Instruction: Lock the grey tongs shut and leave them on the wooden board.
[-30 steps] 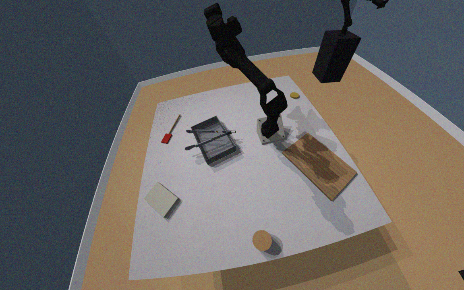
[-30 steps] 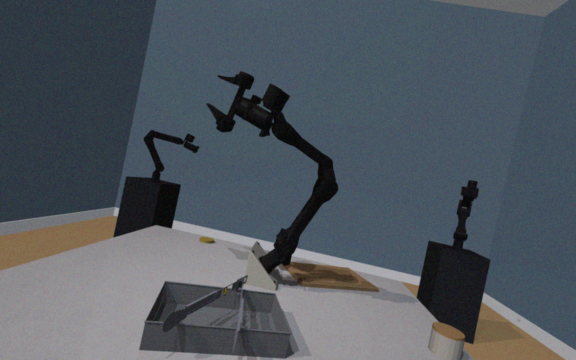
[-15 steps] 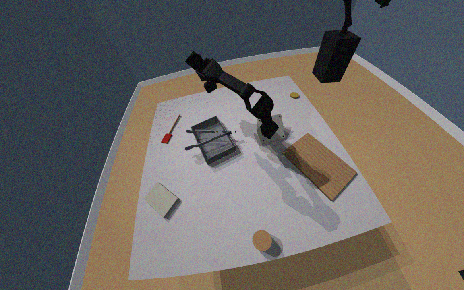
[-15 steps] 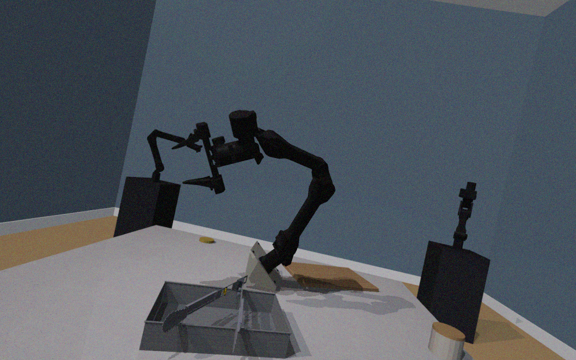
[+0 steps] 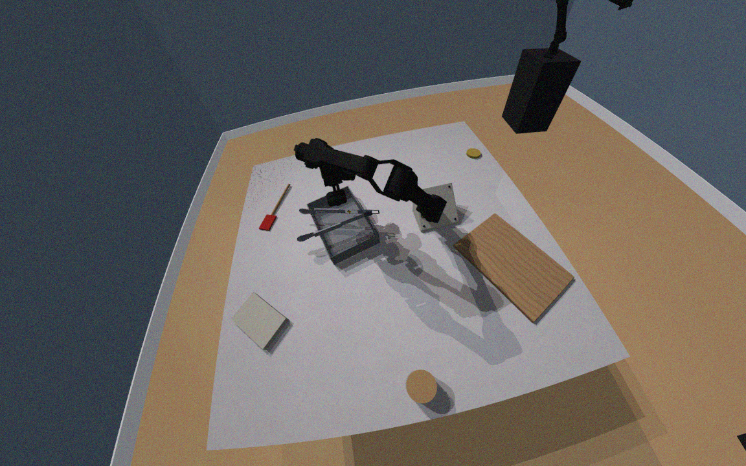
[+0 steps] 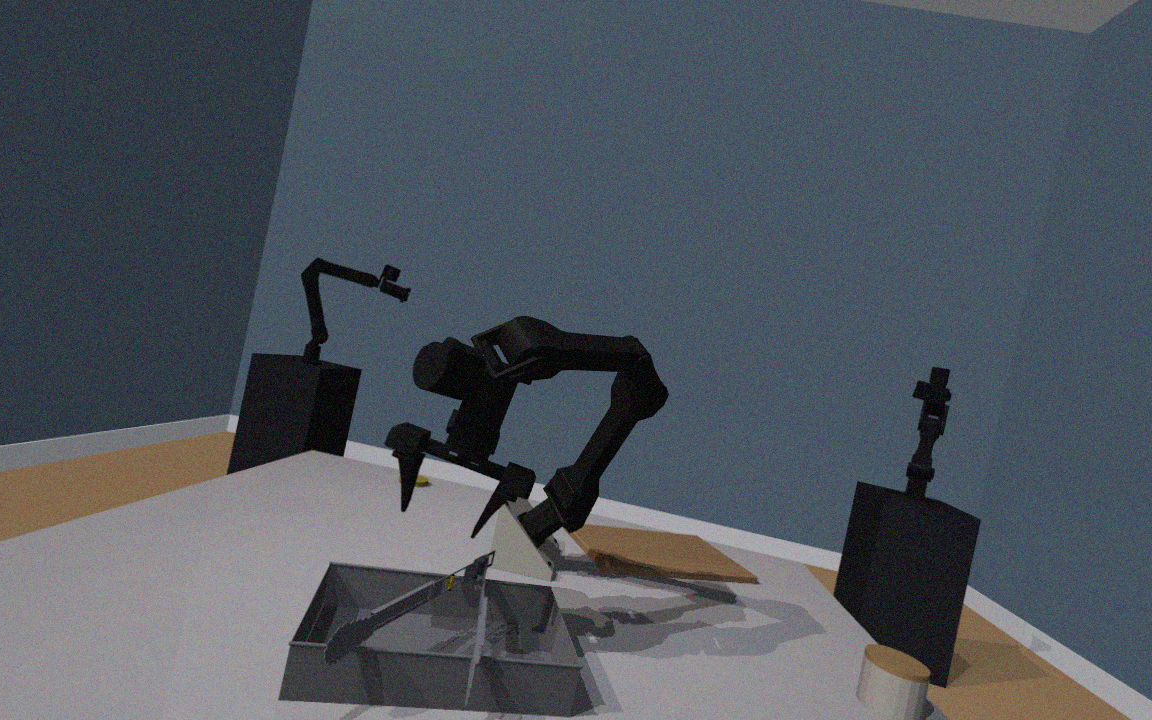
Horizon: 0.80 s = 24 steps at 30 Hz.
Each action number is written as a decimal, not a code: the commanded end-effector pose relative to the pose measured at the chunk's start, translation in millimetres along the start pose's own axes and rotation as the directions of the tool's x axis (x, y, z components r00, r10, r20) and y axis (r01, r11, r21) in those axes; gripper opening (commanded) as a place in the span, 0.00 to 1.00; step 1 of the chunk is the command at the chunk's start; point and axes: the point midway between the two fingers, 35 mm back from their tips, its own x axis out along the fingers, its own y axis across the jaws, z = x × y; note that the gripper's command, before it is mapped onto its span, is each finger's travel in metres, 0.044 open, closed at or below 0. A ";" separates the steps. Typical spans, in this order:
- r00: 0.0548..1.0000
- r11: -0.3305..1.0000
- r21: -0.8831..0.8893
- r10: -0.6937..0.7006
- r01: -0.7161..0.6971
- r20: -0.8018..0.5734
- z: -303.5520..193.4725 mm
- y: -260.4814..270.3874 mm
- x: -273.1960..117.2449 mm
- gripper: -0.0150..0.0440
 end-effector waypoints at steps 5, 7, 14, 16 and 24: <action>0.985 0.978 0.140 -0.162 0.153 0.054 3.4 -34.7 17.9 1.00; 0.985 0.978 0.140 -0.162 0.153 0.054 3.4 -34.7 17.9 1.00; 0.985 0.978 0.140 -0.163 0.154 0.054 4.0 -45.1 16.4 1.00; 0.985 0.978 0.140 -0.163 0.154 0.054 4.0 -45.0 16.5 1.00; 0.985 0.978 0.140 -0.163 0.154 0.054 3.4 -45.5 22.1 1.00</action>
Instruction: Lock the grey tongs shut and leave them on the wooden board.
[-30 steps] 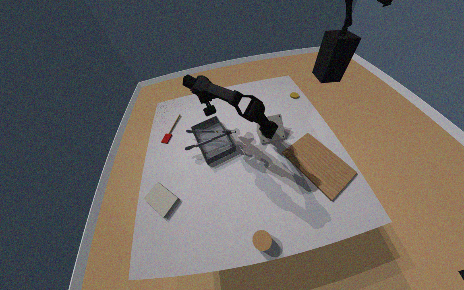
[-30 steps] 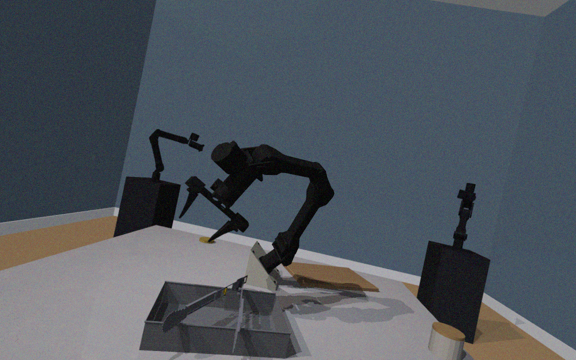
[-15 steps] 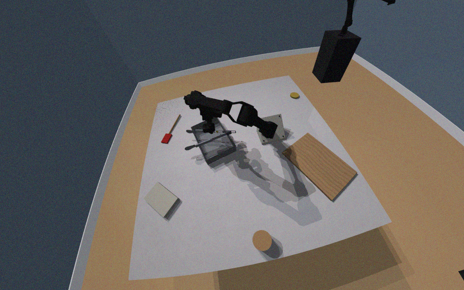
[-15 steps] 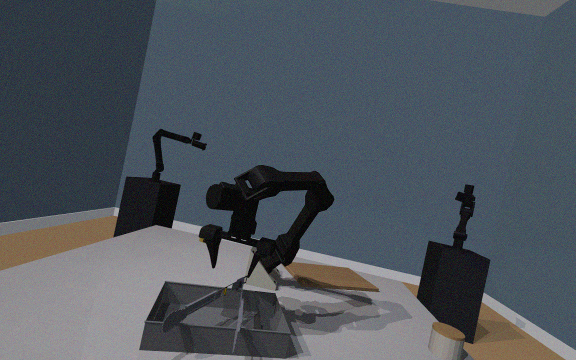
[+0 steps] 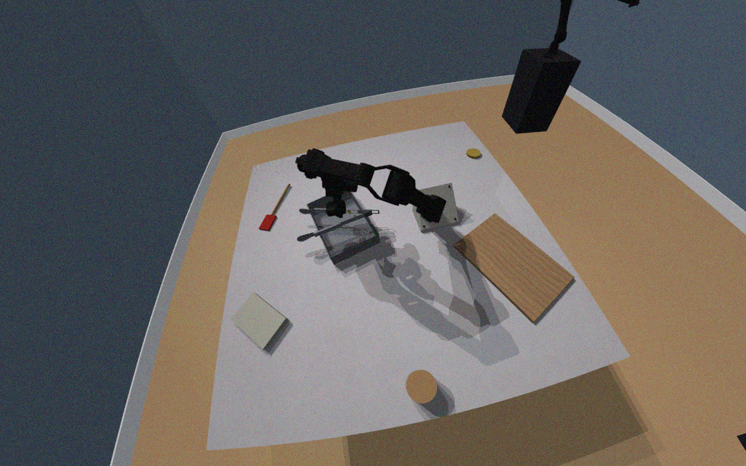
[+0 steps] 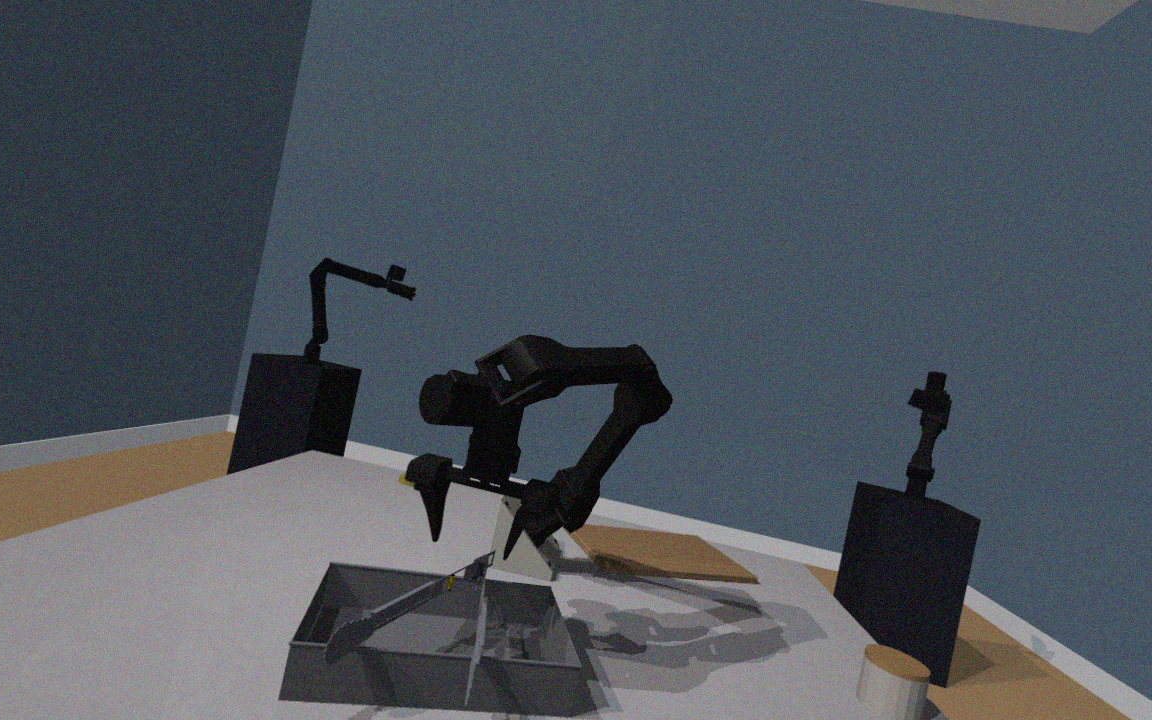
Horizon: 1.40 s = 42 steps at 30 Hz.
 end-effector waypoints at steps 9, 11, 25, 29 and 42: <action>1.000 1.000 0.006 -0.004 0.004 0.003 -1.0 -0.3 19.7 1.00; 1.000 1.000 0.006 -0.004 0.004 0.002 -1.3 -0.2 23.0 1.00; 1.000 1.000 0.006 -0.004 0.004 0.002 -2.6 0.3 46.0 1.00; 1.000 1.000 0.006 -0.004 0.004 0.002 -2.6 0.3 52.5 1.00; 1.000 1.000 0.005 -0.006 0.006 0.002 -1.8 -0.1 74.2 1.00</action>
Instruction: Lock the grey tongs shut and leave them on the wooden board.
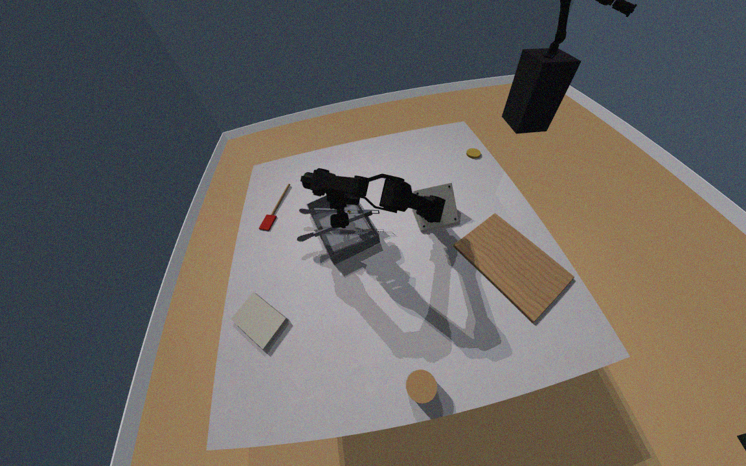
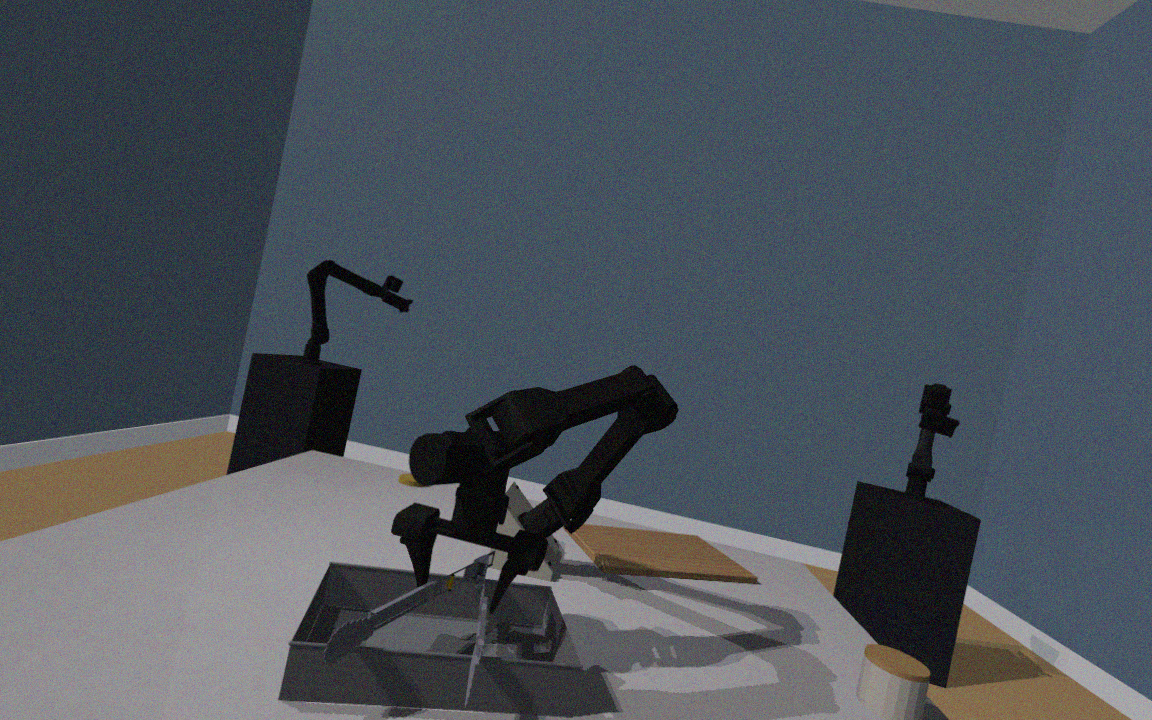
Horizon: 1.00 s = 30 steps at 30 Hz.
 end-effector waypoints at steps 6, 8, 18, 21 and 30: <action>1.000 1.000 0.007 -0.008 0.008 0.007 3.5 -1.1 18.1 1.00; 1.000 1.000 0.007 -0.008 0.008 0.007 3.9 -1.3 21.4 1.00; 1.000 1.000 0.007 -0.010 0.010 0.008 5.8 -2.0 33.5 1.00; 1.000 1.000 0.000 -0.004 0.004 0.003 3.5 -1.6 29.5 0.91; 1.000 1.000 0.000 -0.004 0.004 0.003 3.5 -1.6 29.5 0.78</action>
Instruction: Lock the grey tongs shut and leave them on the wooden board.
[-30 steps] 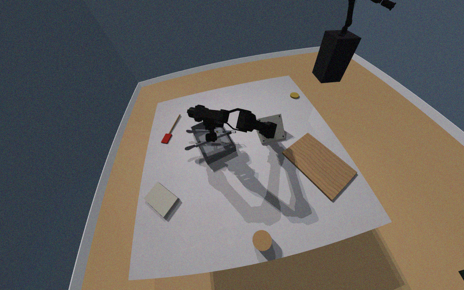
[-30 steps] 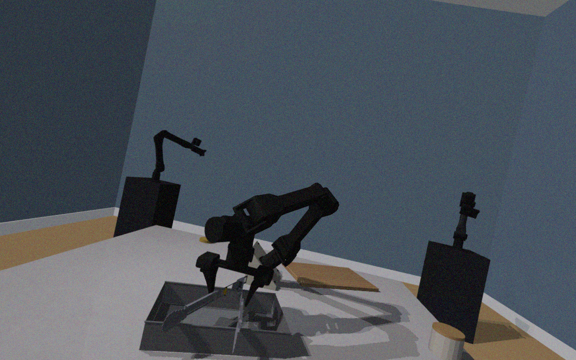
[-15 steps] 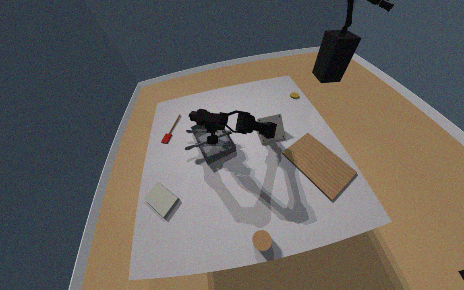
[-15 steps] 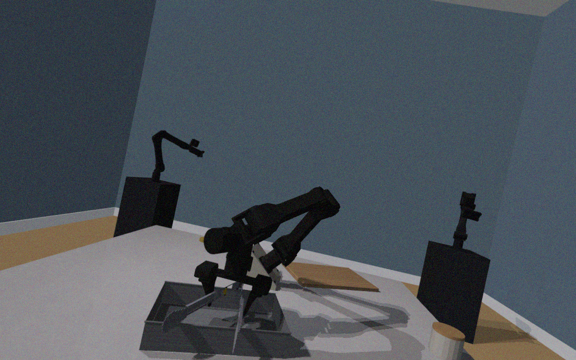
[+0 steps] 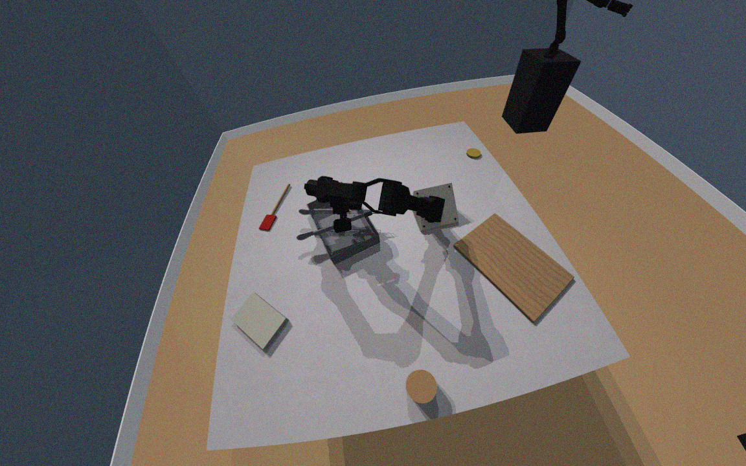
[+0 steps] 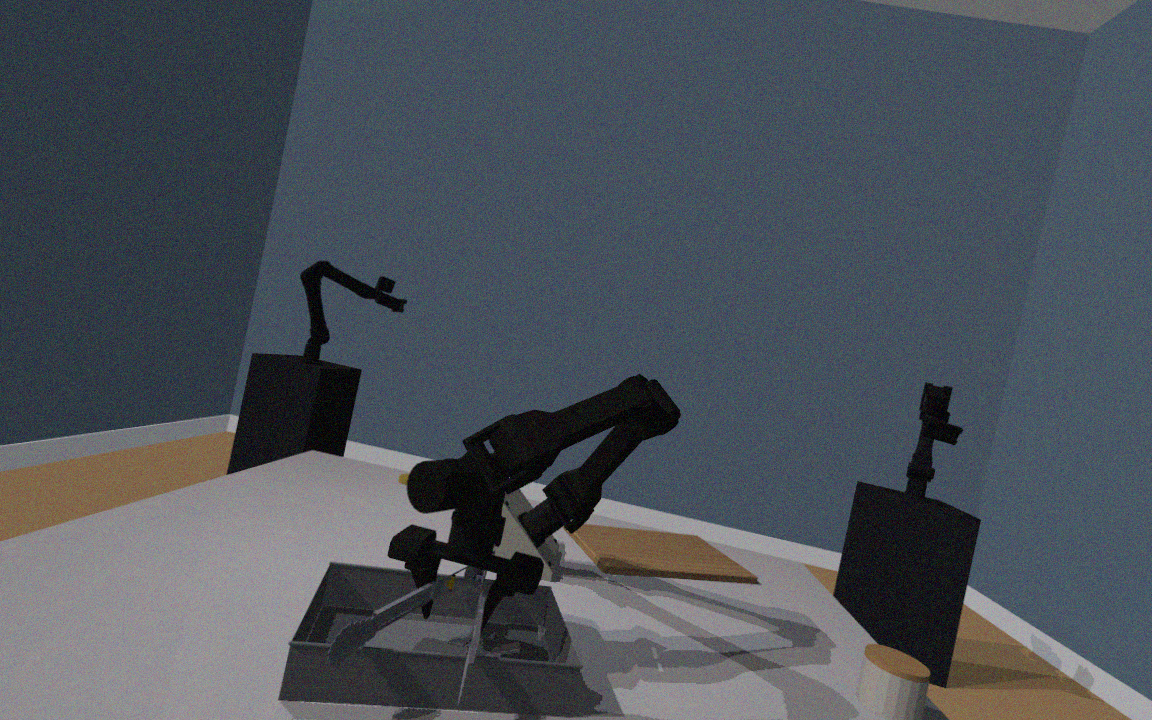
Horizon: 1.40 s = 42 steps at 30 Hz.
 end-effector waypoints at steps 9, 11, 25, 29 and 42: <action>1.000 1.000 -0.001 -0.002 0.002 -0.001 -0.3 -0.4 -0.3 0.67; 1.000 1.000 -0.001 -0.002 0.002 -0.001 -0.3 -0.4 -0.3 0.65; 1.000 1.000 -0.001 -0.002 0.002 -0.001 -0.3 -0.4 -0.3 0.49; 1.000 1.000 -0.001 -0.002 0.002 -0.001 -0.3 -0.4 -0.3 0.45; 1.000 1.000 -0.001 -0.002 0.002 -0.001 -0.3 -0.4 -0.3 0.30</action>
